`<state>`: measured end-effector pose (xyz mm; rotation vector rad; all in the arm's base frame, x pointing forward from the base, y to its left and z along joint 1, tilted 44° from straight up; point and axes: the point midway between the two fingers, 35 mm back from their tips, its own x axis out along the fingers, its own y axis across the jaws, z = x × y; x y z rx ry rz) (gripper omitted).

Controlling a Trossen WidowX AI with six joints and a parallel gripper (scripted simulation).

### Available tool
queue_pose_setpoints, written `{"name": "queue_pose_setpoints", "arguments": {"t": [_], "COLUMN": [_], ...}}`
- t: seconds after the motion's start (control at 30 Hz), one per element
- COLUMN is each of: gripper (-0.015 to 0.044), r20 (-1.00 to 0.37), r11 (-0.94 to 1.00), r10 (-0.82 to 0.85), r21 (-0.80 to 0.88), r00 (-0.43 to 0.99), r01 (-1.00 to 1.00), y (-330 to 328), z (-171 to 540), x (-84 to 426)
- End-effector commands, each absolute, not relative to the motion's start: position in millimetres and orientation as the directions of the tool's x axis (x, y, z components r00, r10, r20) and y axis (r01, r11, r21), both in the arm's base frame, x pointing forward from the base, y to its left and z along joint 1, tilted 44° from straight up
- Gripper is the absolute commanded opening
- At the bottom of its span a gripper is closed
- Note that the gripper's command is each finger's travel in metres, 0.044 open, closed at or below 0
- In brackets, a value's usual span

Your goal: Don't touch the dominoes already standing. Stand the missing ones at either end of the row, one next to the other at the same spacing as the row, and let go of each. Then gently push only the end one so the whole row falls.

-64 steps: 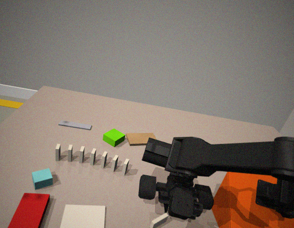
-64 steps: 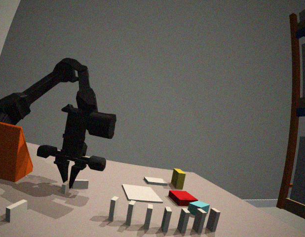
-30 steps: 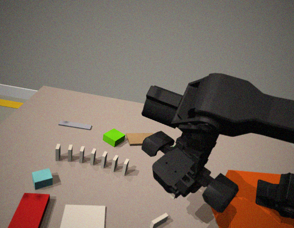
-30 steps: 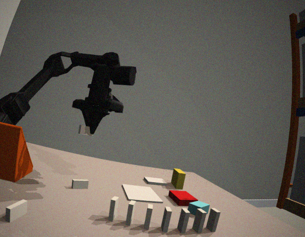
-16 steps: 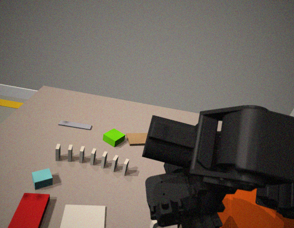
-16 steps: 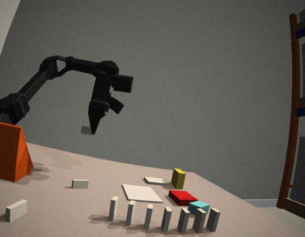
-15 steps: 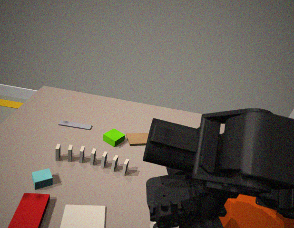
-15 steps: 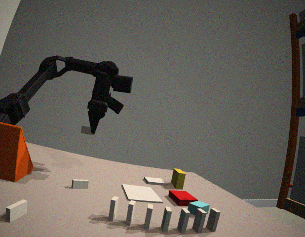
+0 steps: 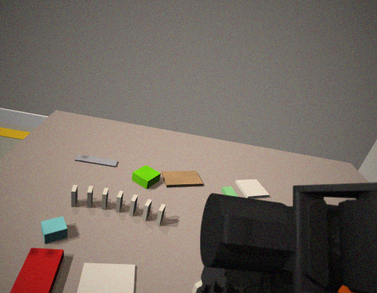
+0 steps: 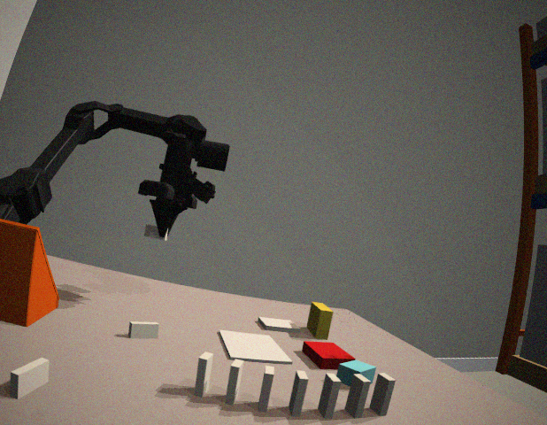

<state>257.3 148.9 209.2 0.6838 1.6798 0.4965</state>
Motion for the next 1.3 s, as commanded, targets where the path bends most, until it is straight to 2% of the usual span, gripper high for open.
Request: {"name": "queue_pose_setpoints", "arguments": {"t": [0.0,0.3,0.67,0.97,1.27], "gripper": [0.0029,0.0029,0.0029,0.0029,0.0029], "r20": [-0.736,-0.864,-0.946,-0.926,-0.834], "r11": [0.746,0.864,0.949,0.971,0.967], "r10": [0.664,0.499,0.297,0.174,0.095], "r21": [0.642,0.492,0.308,0.218,0.207], "r00": [-0.132,-0.063,0.13,0.335,0.544], "r01": [0.177,0.105,0.075,0.099,0.148], "y": [151,156,162,167,174], "z": [208,179,153,145,147], "x": [255,249,251,255,258]}}
